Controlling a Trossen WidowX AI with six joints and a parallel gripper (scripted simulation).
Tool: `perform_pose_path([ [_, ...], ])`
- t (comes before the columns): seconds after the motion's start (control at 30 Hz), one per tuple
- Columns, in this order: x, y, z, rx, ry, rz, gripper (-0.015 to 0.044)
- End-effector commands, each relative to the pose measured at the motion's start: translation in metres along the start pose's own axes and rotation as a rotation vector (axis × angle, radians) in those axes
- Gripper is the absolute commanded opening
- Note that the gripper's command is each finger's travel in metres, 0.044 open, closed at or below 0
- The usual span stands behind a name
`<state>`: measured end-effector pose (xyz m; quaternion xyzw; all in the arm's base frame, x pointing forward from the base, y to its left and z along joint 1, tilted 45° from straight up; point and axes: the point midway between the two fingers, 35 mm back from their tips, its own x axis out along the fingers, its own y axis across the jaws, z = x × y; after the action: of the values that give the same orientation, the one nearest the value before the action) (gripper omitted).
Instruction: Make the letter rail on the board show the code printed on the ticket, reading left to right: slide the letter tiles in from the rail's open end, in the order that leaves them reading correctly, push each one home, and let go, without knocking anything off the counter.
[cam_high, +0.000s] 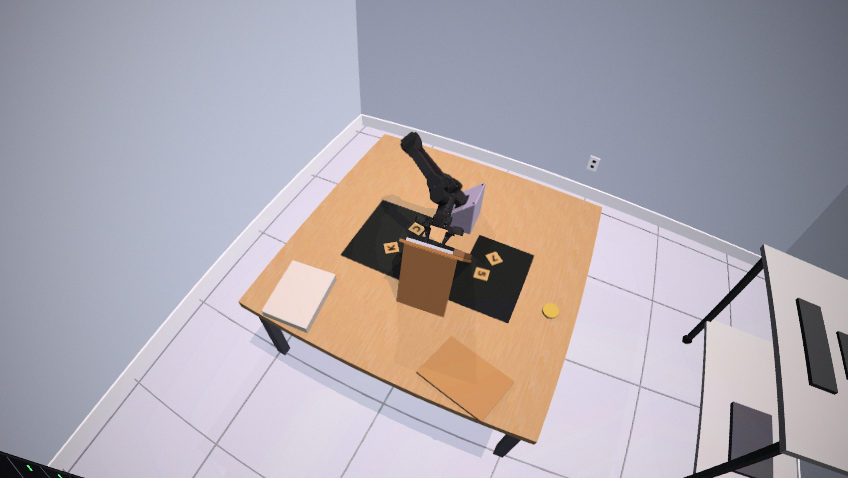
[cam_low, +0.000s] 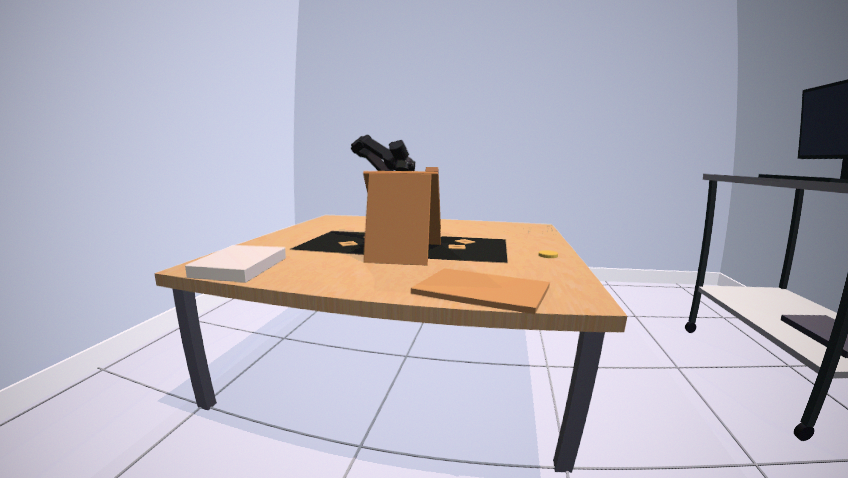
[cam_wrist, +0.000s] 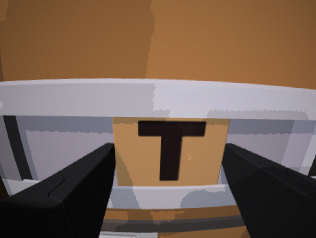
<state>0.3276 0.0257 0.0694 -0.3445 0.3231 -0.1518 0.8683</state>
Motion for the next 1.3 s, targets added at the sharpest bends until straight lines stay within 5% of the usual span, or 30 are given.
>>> perform_pose_path([
  [0.0,0.000,0.003,0.000,0.001,0.000,-0.002,0.0000],
  [1.27,0.000,0.024,0.000,0.003,0.000,-0.001,0.0000],
])
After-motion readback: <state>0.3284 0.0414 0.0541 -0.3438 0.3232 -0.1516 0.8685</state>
